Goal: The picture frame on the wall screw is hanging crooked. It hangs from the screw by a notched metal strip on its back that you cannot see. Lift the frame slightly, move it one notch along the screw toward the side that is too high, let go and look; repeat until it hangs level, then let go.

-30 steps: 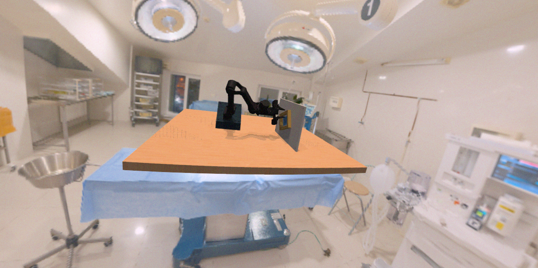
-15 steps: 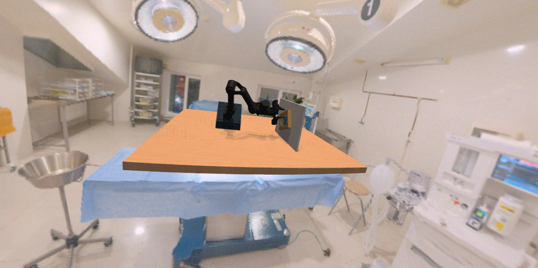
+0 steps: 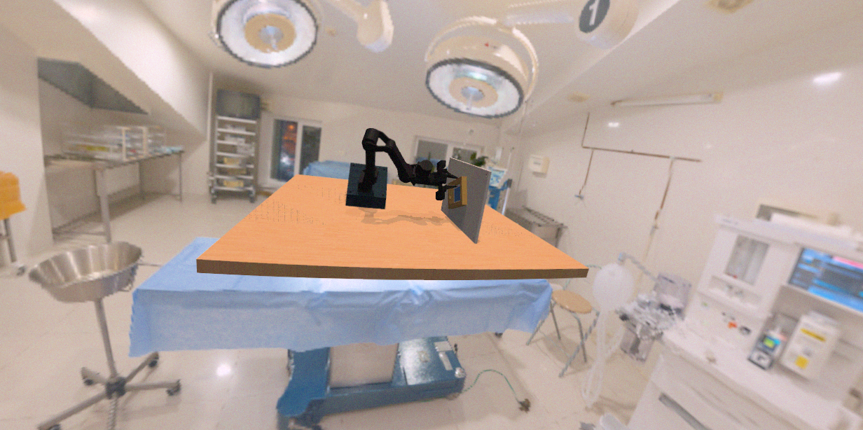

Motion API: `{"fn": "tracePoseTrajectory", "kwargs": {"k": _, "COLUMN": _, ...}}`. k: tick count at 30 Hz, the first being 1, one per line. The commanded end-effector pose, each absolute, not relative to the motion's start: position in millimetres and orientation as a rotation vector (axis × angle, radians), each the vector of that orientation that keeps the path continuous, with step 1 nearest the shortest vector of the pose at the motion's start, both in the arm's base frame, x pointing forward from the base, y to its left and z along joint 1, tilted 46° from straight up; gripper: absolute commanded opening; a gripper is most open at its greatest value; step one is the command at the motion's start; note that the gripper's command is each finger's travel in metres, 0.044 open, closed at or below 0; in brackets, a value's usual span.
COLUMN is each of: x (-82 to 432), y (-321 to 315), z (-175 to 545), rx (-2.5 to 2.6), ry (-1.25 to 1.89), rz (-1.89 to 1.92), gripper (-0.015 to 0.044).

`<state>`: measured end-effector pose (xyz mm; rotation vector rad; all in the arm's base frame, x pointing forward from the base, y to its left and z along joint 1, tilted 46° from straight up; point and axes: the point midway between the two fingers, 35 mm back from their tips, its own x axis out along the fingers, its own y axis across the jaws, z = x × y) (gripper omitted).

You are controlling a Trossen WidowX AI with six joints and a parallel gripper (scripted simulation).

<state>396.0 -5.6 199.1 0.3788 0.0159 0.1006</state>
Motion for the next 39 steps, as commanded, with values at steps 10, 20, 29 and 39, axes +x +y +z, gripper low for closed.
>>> {"fn": "tracePoseTrajectory", "kwargs": {"k": 10, "x": 396.3, "y": -6.1, "z": 199.8, "rx": 0.377, "ry": 0.014, "rz": 0.098, "gripper": 0.0023}}
{"fn": "tracePoseTrajectory", "kwargs": {"k": 20, "x": 396.1, "y": -5.6, "z": 199.7, "rx": 0.377, "ry": 0.014, "rz": 0.098, "gripper": 0.0}}
{"fn": "tracePoseTrajectory", "kwargs": {"k": 29, "x": 395.8, "y": -3.3, "z": 200.5, "rx": 0.377, "ry": 0.014, "rz": 0.098, "gripper": 0.0}}
{"fn": "tracePoseTrajectory", "kwargs": {"k": 39, "x": 395.5, "y": -0.3, "z": 201.6, "rx": 0.378, "ry": 0.014, "rz": 0.098, "gripper": 0.0}}
